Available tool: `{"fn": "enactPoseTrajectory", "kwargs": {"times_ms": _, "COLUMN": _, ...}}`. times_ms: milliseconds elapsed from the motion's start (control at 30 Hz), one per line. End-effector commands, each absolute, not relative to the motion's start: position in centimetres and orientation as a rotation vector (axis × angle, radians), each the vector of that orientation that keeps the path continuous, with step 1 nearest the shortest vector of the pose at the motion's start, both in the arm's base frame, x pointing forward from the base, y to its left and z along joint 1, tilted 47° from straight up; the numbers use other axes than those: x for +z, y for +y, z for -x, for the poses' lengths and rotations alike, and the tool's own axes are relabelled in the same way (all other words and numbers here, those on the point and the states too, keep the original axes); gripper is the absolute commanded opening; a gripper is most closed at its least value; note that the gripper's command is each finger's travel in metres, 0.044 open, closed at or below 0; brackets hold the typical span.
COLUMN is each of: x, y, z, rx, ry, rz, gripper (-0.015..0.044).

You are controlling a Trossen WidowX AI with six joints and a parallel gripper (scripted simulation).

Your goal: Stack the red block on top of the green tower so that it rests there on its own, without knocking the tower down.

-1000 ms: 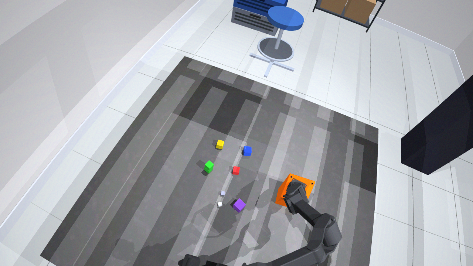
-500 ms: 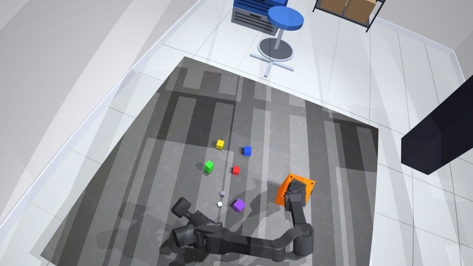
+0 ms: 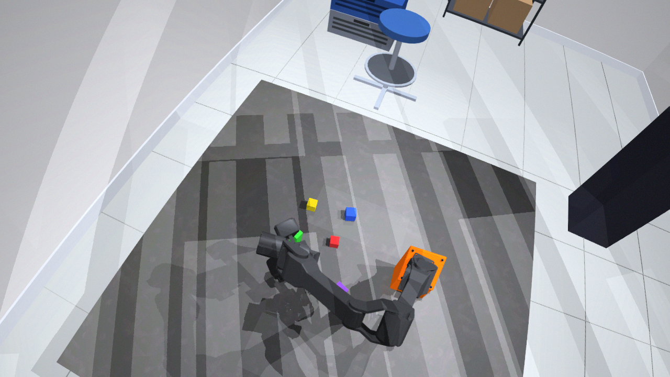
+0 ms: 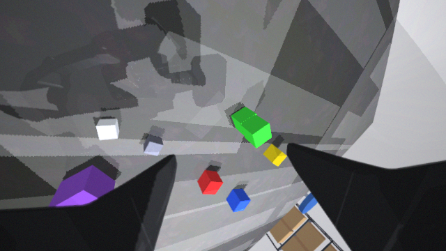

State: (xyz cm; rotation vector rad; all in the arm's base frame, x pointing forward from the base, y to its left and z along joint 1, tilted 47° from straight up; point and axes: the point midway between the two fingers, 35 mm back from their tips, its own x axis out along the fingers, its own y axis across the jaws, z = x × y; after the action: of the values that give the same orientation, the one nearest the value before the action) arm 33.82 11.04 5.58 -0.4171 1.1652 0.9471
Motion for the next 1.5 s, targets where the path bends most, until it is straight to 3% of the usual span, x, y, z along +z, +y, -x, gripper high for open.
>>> {"fn": "enactPoseTrajectory", "kwargs": {"times_ms": 0, "x": 2.5, "y": 8.5, "z": -32.4, "rx": 0.953, "ry": 1.265, "rz": 0.259, "gripper": 0.0440}}
{"fn": "enactPoseTrajectory", "kwargs": {"times_ms": 500, "x": -4.4, "y": 2.2, "z": -26.5, "rx": 0.896, "ry": 1.430, "rz": -0.371, "gripper": 0.0440}}
{"fn": "enactPoseTrajectory", "kwargs": {"times_ms": 1467, "x": -8.0, "y": 5.7, "z": -26.0, "rx": 0.896, "ry": 1.429, "rz": -0.381, "gripper": 0.0440}}
